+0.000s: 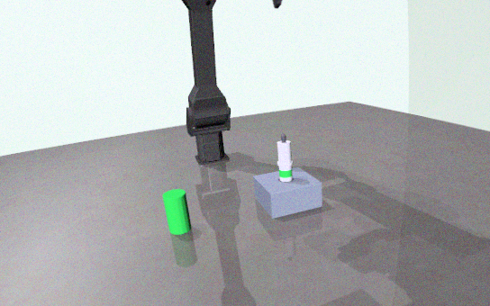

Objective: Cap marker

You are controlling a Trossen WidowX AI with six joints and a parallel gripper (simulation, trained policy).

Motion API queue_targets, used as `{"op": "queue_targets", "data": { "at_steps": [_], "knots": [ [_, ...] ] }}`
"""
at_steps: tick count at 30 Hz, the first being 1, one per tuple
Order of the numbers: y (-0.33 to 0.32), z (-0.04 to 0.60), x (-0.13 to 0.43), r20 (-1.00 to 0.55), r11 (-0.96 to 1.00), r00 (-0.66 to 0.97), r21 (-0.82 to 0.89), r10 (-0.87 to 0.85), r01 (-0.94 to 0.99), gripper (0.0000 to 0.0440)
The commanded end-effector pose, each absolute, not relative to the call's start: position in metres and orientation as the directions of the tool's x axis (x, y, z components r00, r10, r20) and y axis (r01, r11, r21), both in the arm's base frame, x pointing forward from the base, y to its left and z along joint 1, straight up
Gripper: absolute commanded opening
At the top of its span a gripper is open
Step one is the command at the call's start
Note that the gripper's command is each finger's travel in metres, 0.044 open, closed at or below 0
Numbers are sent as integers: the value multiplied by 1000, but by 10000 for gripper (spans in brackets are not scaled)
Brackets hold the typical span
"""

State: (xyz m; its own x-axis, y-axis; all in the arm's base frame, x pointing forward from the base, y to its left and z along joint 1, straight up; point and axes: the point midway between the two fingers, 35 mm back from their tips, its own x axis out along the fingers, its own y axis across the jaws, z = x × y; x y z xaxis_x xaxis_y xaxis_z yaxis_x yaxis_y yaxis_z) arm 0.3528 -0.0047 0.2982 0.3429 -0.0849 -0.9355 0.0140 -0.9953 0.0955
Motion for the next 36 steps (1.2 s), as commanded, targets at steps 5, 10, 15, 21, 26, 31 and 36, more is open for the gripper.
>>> {"op": "queue_targets", "data": {
  "at_steps": [5,10,15,21,26,31,36],
  "knots": [
    [-13,288,353,-948,-996,307,88,-83,4,326],
    [-19,281,353,-955,-996,284,85,-84,-7,325],
    [-25,274,353,-962,-996,260,82,-84,-17,324],
    [-32,266,352,-969,-996,231,79,-83,-28,323],
    [-37,258,351,-975,-996,206,76,-82,-37,323],
    [-43,251,350,-980,-996,181,73,-80,-45,322],
    [-48,244,349,-985,-996,155,70,-78,-53,322]
  ]
}}
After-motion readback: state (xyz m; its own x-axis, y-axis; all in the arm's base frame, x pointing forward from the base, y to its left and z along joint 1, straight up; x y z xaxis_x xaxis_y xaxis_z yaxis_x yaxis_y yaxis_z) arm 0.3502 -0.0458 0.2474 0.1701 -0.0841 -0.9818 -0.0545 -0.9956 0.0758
